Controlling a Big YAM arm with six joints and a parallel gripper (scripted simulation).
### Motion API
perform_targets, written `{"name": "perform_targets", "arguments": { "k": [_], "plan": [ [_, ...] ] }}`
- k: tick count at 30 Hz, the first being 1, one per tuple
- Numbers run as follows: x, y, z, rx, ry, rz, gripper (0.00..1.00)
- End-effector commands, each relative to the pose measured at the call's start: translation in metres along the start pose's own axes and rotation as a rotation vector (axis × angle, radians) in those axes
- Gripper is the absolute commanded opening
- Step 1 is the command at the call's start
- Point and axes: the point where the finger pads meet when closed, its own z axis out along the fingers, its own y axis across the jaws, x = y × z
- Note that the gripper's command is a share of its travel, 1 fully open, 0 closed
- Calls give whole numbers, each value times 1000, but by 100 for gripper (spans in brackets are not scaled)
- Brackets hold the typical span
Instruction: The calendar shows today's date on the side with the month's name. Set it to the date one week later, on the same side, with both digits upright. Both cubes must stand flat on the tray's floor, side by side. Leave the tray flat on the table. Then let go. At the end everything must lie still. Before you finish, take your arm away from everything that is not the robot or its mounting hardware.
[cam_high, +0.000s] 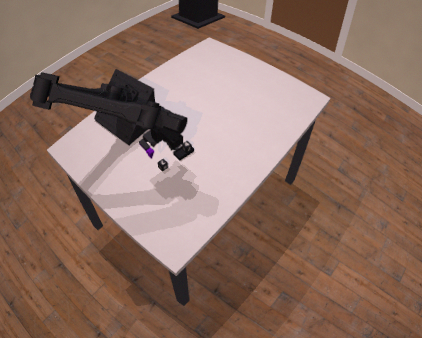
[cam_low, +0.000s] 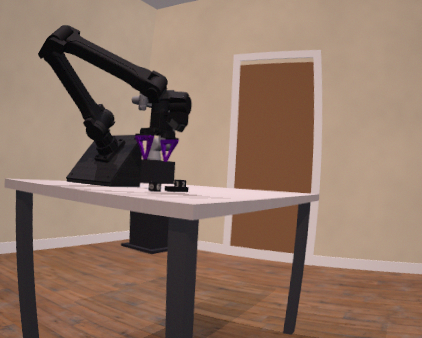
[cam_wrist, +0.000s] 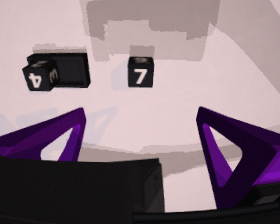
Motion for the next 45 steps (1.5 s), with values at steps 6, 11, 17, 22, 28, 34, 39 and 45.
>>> {"name": "perform_targets", "arguments": {
  "k": [6, 11, 17, 22, 28, 34, 39, 45],
  "plan": [
    [-27, 3, -15, -12, -59, -258, 100],
    [-26, 2, -12, -9, -52, -400, 100],
    [-26, -1, -10, -6, -49, -553, 100],
    [-23, -2, -5, -3, -39, -765, 100],
    [-15, -1, -1, -1, -31, -979, 100],
    [-8, 0, 3, -2, -20, -1150, 100],
    [-6, 0, 5, -1, -18, -1285, 100],
    [-5, 1, 6, 0, -16, -1491, 100]
  ]
}}
